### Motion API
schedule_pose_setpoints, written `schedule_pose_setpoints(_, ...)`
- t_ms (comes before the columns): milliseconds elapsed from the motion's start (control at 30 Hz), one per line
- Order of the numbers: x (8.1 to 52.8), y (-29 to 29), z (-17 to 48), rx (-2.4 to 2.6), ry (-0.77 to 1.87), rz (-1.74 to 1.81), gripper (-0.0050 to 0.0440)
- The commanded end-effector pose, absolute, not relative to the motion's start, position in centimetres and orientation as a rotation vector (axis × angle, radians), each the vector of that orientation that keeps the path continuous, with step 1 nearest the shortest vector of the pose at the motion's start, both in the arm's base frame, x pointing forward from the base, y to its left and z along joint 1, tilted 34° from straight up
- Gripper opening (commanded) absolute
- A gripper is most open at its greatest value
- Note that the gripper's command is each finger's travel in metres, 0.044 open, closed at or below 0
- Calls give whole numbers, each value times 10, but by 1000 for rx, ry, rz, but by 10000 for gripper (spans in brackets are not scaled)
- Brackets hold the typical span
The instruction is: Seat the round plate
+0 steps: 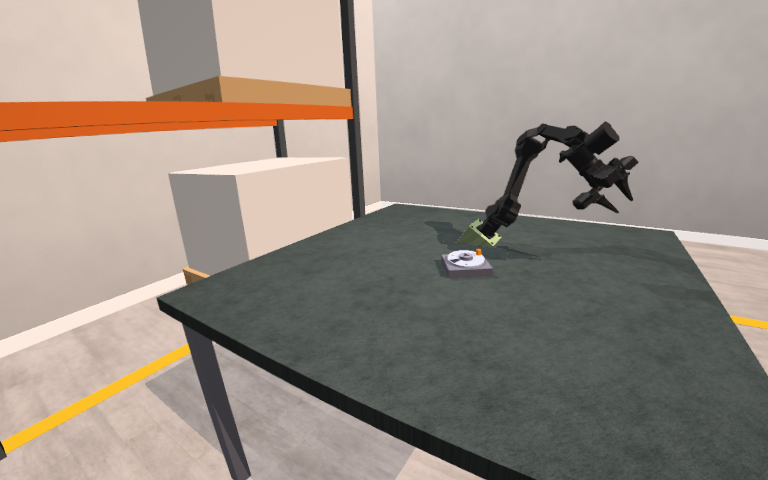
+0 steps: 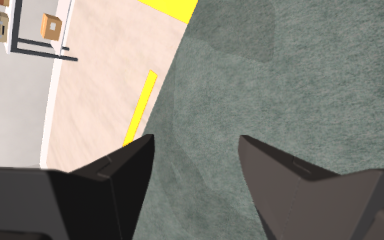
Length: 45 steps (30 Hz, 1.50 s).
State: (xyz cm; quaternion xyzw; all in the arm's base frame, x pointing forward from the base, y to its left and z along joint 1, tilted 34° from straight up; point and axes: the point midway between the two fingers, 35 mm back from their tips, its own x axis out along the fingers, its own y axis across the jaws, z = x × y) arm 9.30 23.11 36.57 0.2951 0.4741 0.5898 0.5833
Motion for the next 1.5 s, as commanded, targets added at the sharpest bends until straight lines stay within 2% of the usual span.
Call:
schedule_pose_setpoints(0, 162, 223, 342, 628, 1065, 1158, 136)
schedule_pose_setpoints(133, 209, 198, 311, 573, 1064, 981, 40)
schedule_pose_setpoints(200, 209, 198, 311, 573, 1064, 981, 40)
schedule_pose_setpoints(267, 234, 177, 292, 524, 1071, 890, 0)
schedule_pose_setpoints(400, 270, 126, 252, 468, 1139, 707, 0)
schedule_pose_setpoints(567, 288, 63, 213, 408, 1242, 569, 0)
schedule_pose_setpoints(700, 286, 11, 185, 383, 1347, 503, 0)
schedule_pose_setpoints(767, 286, 11, 185, 383, 1347, 503, 0)
schedule_pose_setpoints(967, 258, -65, 150, 391, 1517, 510, -3)
schedule_pose_setpoints(1133, 256, -68, 148, 393, 1523, 513, -5)
schedule_pose_setpoints(1267, 254, -66, 149, 398, 1523, 514, -35)
schedule_pose_setpoints(1467, 254, -66, 149, 398, 1523, 514, -50)
